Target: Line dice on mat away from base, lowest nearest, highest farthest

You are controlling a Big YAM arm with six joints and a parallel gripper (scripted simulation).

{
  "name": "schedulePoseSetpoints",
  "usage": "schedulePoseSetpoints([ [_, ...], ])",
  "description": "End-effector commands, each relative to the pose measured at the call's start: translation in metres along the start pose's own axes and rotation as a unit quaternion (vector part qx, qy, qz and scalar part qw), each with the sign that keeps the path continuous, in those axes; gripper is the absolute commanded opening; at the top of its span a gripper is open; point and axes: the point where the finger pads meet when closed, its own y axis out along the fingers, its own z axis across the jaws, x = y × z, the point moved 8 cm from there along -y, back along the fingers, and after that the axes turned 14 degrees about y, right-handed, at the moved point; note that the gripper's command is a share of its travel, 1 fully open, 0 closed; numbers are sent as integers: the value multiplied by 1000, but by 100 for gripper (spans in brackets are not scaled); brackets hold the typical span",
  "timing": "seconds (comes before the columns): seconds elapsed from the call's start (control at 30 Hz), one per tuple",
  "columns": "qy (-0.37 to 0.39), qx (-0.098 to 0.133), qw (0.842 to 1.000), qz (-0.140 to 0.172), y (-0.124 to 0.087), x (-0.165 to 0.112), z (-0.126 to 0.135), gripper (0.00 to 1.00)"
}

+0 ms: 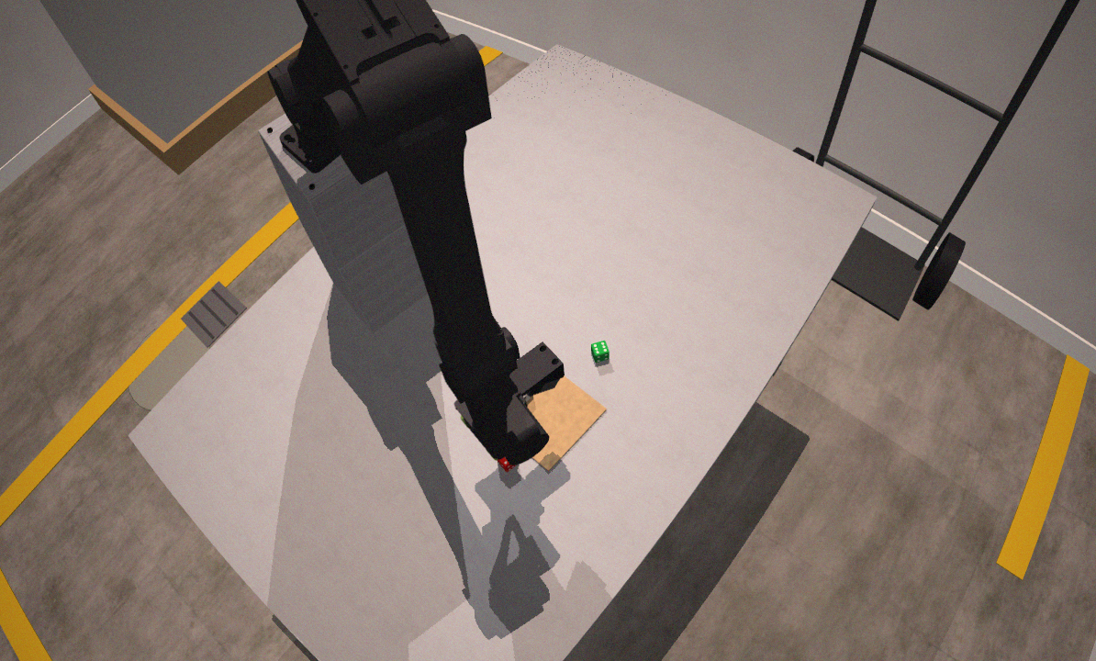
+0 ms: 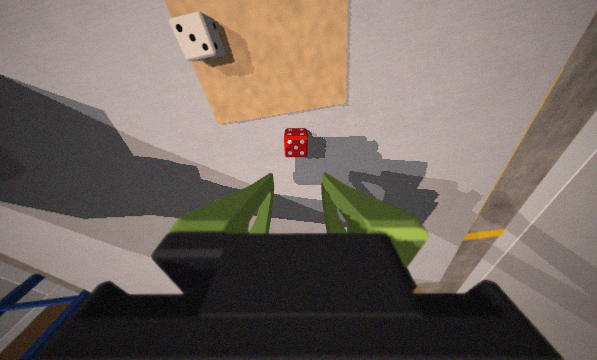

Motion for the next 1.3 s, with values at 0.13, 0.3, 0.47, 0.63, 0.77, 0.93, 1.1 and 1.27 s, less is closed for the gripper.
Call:
schedulePoseSetpoints([
  [0.13,-2,5,1000,-1,5,-2,1,39],
  [0.3,-4,2,1000,-2,7,-2,0,39],
  [0.47,-4,-2,1000,-2,11,-2,-2,39],
  [0.63,-4,-2,1000,-3,17,-3,-2,39],
  [0.77,-4,4,1000,-2,20,-3,2,39],
  [0.93,-4,-2,1000,-2,27,-3,-1,39],
  [1.1,-3,-2,1000,-2,36,-4,-1,39],
  [1.27,-3,-2,1000,-2,42,-4,-1,39],
])
